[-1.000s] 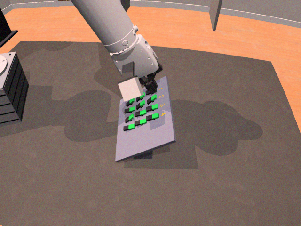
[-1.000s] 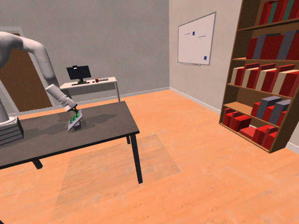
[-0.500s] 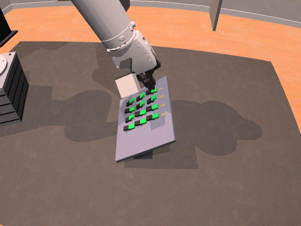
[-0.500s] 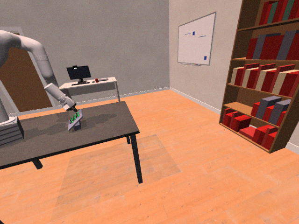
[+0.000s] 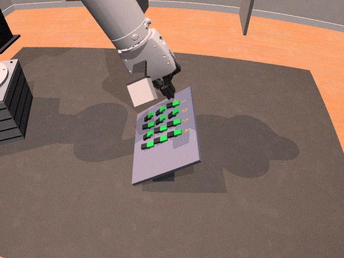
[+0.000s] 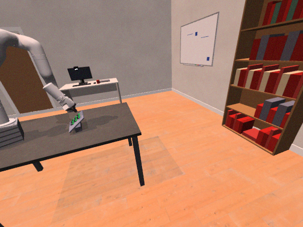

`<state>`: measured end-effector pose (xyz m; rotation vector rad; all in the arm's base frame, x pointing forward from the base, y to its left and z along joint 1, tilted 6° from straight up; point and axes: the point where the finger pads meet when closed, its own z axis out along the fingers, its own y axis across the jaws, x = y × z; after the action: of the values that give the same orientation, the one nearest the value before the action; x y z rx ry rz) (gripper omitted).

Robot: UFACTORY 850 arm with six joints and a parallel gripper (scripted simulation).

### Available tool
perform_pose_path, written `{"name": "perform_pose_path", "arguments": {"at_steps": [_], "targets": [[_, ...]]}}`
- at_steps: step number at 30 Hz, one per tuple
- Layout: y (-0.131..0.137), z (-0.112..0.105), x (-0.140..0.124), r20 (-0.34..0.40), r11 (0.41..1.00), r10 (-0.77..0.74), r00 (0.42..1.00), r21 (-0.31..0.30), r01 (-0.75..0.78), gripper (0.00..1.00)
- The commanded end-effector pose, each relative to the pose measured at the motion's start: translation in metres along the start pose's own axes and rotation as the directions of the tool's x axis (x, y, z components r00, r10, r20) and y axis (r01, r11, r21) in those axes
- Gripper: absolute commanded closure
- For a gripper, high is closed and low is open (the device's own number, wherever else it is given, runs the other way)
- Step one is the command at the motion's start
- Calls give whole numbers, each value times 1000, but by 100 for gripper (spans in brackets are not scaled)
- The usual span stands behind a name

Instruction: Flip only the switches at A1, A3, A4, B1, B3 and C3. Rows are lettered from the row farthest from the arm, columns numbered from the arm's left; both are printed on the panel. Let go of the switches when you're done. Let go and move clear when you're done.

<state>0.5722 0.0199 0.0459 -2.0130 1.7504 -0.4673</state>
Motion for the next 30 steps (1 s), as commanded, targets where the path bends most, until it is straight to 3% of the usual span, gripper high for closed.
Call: {"name": "perform_pose_path", "arguments": {"at_steps": [1,7,13,15,30], "targets": [[-1,-1,0,0,1000,0,1000,2,0,100],[2,1,6,1,1000,0,1000,28,0,100],[30,5,53,0,966,-1,1000,257,1,100],[35,5,62,0,953,0,1000,302,0,100],[36,5,64,0,950,0,1000,311,0,100]]}}
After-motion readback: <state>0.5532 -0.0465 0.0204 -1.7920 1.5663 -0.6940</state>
